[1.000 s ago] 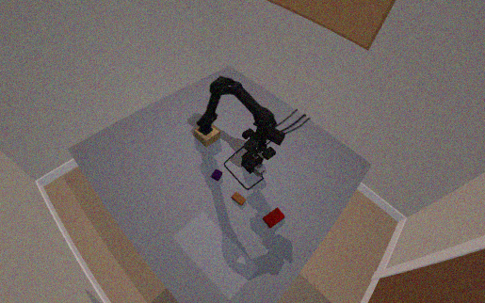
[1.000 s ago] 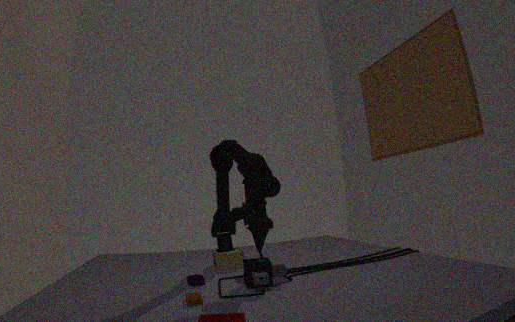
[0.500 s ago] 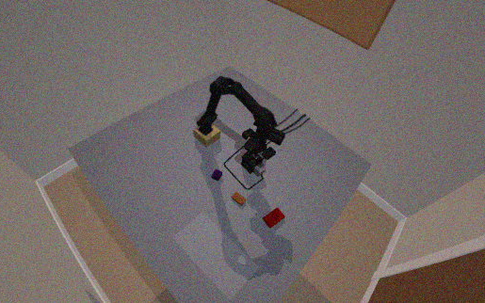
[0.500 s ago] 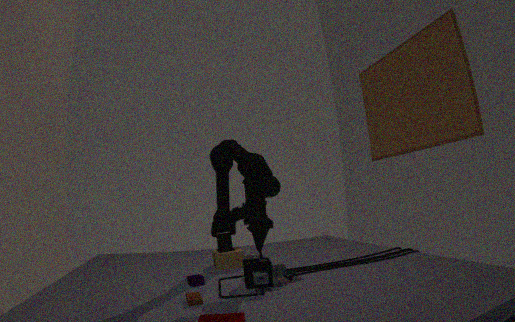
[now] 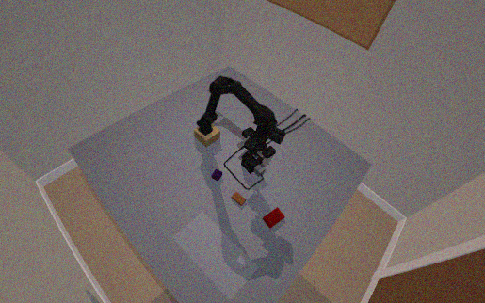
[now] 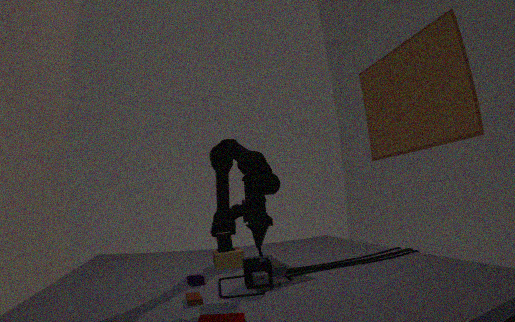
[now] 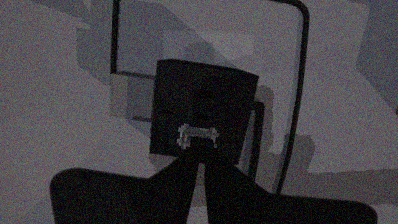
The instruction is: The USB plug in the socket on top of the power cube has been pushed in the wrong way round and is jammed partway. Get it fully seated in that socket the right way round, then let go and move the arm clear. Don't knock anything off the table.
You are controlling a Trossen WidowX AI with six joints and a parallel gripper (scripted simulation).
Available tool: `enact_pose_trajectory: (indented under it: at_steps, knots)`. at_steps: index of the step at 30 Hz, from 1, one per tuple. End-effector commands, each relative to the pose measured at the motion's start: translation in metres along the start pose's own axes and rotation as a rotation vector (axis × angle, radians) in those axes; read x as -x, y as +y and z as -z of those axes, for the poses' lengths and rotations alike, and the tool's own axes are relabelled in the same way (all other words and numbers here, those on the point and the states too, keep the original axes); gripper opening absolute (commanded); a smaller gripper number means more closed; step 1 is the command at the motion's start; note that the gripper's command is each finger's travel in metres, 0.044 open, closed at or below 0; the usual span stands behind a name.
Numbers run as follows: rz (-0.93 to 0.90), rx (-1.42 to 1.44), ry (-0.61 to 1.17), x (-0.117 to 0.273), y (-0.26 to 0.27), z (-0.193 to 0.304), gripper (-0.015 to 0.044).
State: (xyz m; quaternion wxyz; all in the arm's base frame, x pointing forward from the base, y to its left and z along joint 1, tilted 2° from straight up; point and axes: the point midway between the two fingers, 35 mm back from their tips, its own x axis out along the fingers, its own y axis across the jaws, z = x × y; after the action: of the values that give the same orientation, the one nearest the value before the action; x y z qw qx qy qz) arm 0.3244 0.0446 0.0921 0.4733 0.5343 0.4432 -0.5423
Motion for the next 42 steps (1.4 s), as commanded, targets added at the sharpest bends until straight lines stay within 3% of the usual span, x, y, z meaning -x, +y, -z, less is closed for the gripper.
enact_pose_trajectory:
  at_steps: [1, 32, 42]
  knots:
    - [-0.009, -0.001, 0.003, 0.006, 0.002, 0.001, 0.0000]
    - [-0.006, 0.004, 0.002, 0.021, 0.001, 0.000, 0.0000]
    - [-0.002, 0.223, 0.000, 0.019, 0.001, 0.000, 0.0000]
